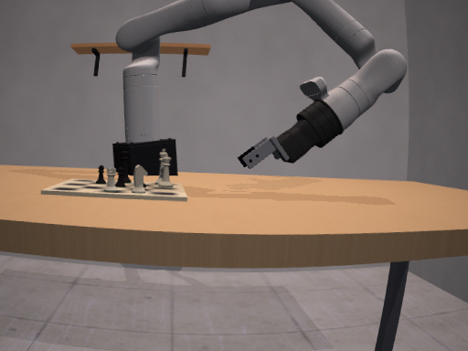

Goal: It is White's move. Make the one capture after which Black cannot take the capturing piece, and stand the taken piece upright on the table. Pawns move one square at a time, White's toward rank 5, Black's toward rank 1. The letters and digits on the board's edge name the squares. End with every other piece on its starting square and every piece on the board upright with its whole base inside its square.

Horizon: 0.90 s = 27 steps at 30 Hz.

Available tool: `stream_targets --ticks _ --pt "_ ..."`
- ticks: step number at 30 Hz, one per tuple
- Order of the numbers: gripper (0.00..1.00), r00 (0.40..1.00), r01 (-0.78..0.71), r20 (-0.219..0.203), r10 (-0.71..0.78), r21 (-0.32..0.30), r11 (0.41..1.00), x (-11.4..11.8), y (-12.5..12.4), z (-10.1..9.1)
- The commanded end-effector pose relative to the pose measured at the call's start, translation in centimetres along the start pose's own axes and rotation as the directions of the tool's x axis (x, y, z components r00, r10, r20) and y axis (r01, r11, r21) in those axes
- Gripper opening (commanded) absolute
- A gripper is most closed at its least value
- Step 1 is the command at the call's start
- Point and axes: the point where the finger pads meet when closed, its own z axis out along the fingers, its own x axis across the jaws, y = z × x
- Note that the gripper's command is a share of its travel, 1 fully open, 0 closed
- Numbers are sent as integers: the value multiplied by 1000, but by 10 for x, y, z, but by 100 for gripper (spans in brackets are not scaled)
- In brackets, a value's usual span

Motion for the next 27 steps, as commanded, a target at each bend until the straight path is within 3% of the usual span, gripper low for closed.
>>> stream_targets --ticks 1,12,27 --pt "100 1000 -7 5 7 -13 1000 -2 -9 -12" --pt "100 1000 -7 5 7 -13 1000 -2 -53 -48" --pt "100 999 -53 -17 52 -37 998 -5 -59 -43"
